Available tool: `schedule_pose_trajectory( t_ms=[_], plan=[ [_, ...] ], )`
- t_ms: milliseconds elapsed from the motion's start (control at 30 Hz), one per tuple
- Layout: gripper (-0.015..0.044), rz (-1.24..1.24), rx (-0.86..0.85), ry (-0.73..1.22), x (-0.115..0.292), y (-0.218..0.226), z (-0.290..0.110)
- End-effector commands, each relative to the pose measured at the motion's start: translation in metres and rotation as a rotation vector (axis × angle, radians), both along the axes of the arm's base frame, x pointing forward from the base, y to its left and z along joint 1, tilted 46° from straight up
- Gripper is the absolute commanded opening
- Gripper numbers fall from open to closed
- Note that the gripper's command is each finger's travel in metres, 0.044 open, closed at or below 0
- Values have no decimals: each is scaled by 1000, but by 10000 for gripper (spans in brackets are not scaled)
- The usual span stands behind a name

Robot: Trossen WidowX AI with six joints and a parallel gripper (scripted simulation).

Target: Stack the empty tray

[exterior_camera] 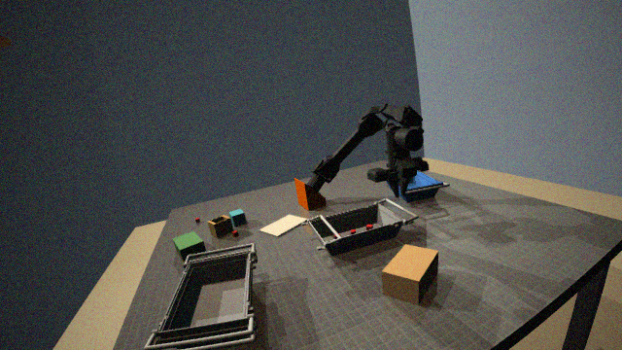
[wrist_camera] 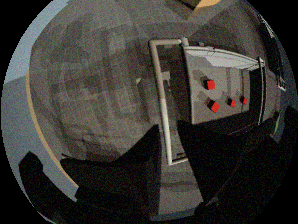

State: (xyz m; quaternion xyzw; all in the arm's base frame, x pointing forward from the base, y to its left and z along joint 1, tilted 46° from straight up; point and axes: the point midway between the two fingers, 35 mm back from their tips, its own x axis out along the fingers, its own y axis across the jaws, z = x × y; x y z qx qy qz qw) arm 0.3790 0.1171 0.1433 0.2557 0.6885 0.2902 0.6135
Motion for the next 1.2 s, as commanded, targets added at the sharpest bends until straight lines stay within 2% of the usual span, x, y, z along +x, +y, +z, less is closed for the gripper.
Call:
schedule_pose_trajectory(
  t_ms=[0,633,900,1167],
  plan=[
    [82,-7,3,9,-1,2,-3],
    [82,-7,5,9,-8,42,-41],
    [82,-7,4,9,-5,14,-34],
    [82,-7,3,9,-4,-9,-44]
  ],
)
